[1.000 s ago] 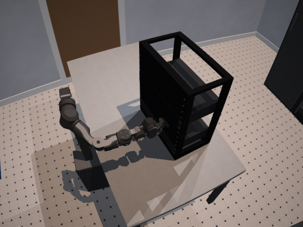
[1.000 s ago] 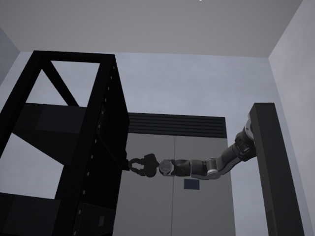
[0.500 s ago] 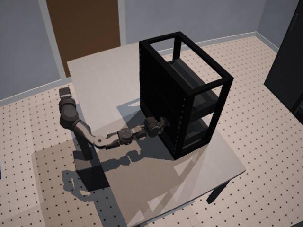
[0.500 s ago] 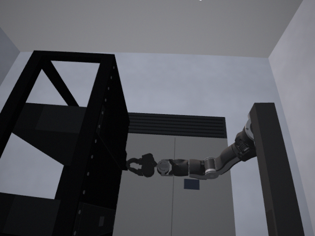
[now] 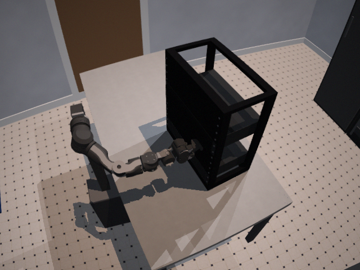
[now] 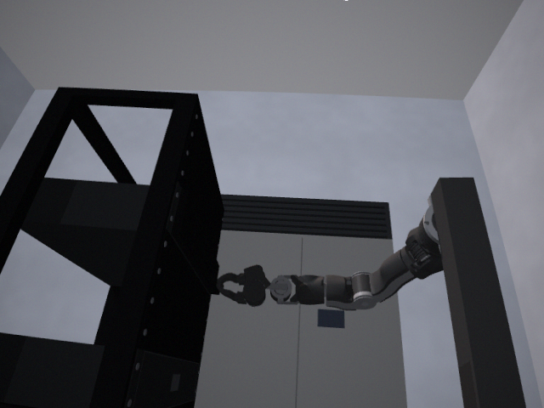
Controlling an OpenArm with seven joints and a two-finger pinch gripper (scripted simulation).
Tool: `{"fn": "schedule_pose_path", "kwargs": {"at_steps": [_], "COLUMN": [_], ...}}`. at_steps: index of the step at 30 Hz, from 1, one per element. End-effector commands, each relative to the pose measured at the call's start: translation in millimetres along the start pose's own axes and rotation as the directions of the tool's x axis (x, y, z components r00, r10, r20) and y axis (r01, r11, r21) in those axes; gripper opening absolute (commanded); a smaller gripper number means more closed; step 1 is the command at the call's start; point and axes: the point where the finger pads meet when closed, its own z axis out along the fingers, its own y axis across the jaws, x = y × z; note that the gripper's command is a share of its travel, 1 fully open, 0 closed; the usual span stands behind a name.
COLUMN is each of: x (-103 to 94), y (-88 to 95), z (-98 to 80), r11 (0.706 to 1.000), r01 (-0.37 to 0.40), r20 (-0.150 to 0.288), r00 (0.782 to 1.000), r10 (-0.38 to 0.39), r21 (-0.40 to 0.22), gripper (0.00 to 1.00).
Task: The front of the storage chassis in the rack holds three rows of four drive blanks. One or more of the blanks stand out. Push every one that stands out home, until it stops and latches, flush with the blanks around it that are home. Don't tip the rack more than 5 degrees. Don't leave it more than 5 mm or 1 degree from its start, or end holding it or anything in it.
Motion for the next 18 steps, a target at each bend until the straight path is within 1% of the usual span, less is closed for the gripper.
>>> {"fn": "schedule_pose_path", "kwargs": {"at_steps": [1,18], "x": [9.7,12.3], "y": [0.0,-0.5], "z": [3.1,6.0], "r11": [1.0,1.0], "r01": [0.004,0.004], "r20": [-0.026,-0.026], "r00": [1.0,1.0], "r10": [-0.004,-0.004], "r21": [0.002,0.002], "gripper": [0.0,0.0]}}
